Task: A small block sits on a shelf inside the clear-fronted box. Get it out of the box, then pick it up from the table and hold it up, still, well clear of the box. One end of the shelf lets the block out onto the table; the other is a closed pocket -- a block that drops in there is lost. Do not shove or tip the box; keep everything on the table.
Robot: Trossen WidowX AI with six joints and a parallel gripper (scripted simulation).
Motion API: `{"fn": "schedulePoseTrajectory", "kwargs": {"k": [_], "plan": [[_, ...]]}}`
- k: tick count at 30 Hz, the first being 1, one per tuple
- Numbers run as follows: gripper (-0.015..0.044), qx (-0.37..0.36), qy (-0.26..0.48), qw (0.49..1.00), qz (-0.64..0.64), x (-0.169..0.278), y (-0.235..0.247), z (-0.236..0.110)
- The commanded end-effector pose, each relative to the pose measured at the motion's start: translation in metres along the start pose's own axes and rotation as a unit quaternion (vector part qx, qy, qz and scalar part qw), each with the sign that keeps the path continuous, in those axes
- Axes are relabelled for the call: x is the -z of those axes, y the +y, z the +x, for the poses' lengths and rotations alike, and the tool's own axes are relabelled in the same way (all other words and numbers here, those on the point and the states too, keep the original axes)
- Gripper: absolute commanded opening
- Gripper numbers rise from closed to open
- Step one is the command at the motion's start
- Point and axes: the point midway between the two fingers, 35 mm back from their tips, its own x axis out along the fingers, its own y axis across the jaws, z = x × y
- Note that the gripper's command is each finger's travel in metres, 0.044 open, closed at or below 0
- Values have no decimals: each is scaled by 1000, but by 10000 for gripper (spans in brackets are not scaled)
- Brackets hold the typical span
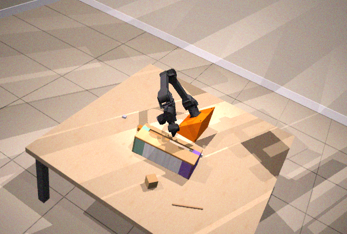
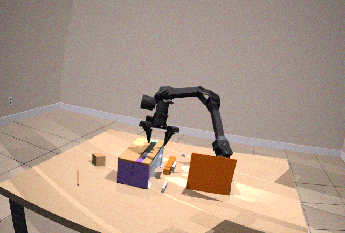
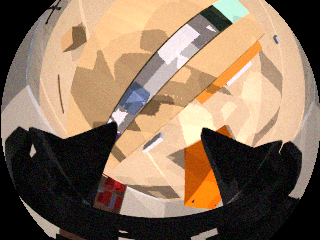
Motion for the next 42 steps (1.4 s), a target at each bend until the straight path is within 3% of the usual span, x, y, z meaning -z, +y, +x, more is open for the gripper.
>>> {"fn": "schedulePoseTrajectory", "kwargs": {"k": [1, 16, 42], "plan": [[400, -14, 33, 954, 298, 3, -14, -1], [400, -14, 33, 954, 298, 3, -14, 1], [400, -15, 32, 954, 299, -8, -18, 41]]}}
